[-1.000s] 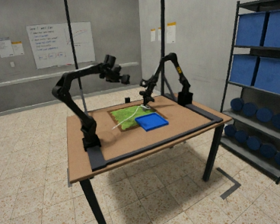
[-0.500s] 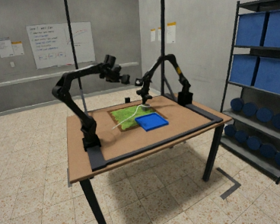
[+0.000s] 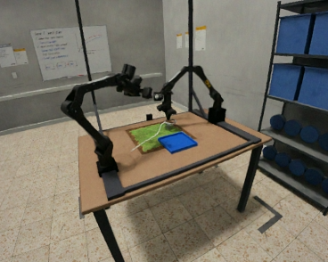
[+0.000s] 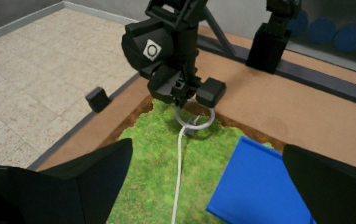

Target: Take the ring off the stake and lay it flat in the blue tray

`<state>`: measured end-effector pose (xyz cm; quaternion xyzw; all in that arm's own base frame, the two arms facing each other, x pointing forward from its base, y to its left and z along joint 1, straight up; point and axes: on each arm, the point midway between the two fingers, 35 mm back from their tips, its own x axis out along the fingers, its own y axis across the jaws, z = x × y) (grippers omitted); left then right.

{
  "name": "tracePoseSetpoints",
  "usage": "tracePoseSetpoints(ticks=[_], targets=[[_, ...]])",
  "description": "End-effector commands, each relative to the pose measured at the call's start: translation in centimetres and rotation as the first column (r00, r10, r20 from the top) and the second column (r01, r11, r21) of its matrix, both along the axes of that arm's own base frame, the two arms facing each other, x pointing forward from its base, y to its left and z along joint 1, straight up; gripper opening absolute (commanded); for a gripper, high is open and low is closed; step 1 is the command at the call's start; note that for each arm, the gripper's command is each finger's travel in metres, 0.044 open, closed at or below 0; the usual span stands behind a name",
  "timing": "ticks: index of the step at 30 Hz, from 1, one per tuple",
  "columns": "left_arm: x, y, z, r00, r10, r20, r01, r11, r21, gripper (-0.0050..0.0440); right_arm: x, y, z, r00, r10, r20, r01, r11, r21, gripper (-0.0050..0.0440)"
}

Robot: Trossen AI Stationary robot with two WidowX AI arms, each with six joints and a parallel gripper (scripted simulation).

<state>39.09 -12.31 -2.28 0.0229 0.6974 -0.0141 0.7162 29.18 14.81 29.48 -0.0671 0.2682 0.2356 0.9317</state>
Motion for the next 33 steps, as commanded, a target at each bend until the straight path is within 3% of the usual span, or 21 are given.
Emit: tracePoseSetpoints(ticks=[1,14,18,25,29,31,33], targets=[[0.8,-0.1,0.8,1.0,-0.003,0.011,0.003,1.0,-0.003,0.0002,-0.1,-0.1,0.7,1.0,0.002,0.02,-0.002,1.0,0.008,0.044],[0.6,-0.1,1.2,1.0,-0.001,0.019,0.001,1.0,-0.006,0.0002,-0.1,-0.1,0.7,1.0,0.002,0.02,-0.002,1.0,0.008,0.044],[1.1,-0.2,2.5,0.999,-0.002,0.043,0.003,1.0,-0.013,0.0002,0.0,0.1,0.8,0.999,-0.031,-0.008,0.032,0.999,0.015,0.044],[1.0,-0.2,3.8,0.999,-0.002,0.043,0.003,1.0,-0.013,0.0002,-0.8,-0.3,-0.2,0.932,-0.306,-0.197,0.309,0.951,-0.011,0.044],[1.1,0.1,4.1,0.999,-0.001,0.043,0.002,1.0,-0.013,0.0002,-1.1,-0.4,0.1,0.857,-0.462,-0.229,0.468,0.883,-0.031,0.044],[1.1,0.1,4.1,0.999,-0.001,0.043,0.002,1.0,-0.013,0.0002,-1.1,-0.4,0.1,0.857,-0.462,-0.229,0.468,0.883,-0.031,0.044],[1.4,1.3,2.7,1.0,0.0,0.014,0.0,1.0,-0.003,0.0002,-1.8,-0.8,0.0,0.813,-0.531,-0.238,0.531,0.844,-0.068,0.044]])
